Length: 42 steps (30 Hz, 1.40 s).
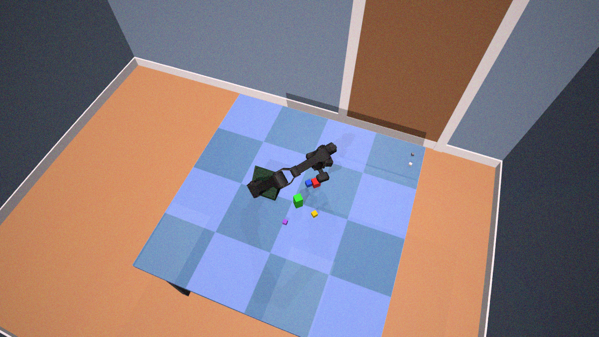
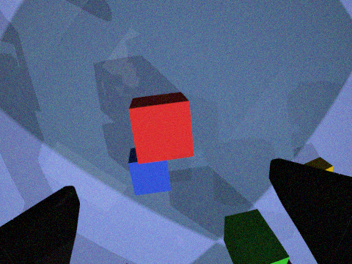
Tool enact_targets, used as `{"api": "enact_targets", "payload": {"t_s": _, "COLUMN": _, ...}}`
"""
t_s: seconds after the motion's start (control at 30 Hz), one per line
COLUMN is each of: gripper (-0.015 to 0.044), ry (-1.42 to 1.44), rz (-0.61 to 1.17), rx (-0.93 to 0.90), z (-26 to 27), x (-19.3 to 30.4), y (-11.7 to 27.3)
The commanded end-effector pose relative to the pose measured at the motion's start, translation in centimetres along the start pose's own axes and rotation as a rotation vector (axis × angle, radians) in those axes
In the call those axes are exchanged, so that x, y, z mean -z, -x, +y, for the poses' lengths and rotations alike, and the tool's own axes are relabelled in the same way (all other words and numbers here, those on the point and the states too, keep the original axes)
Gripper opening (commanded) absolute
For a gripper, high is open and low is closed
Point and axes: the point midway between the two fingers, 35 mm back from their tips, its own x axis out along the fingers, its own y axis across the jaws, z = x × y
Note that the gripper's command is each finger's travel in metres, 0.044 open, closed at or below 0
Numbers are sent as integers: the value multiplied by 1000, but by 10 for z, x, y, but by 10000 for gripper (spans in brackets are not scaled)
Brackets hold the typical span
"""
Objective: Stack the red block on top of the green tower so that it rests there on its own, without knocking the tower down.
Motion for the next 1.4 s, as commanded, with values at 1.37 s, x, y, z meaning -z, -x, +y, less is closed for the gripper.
{"api": "enact_targets", "payload": {"t_s": 1.37, "gripper": 440, "ry": 17, "rz": 4, "rx": 1, "z": 1, "x": 1, "y": -95}}
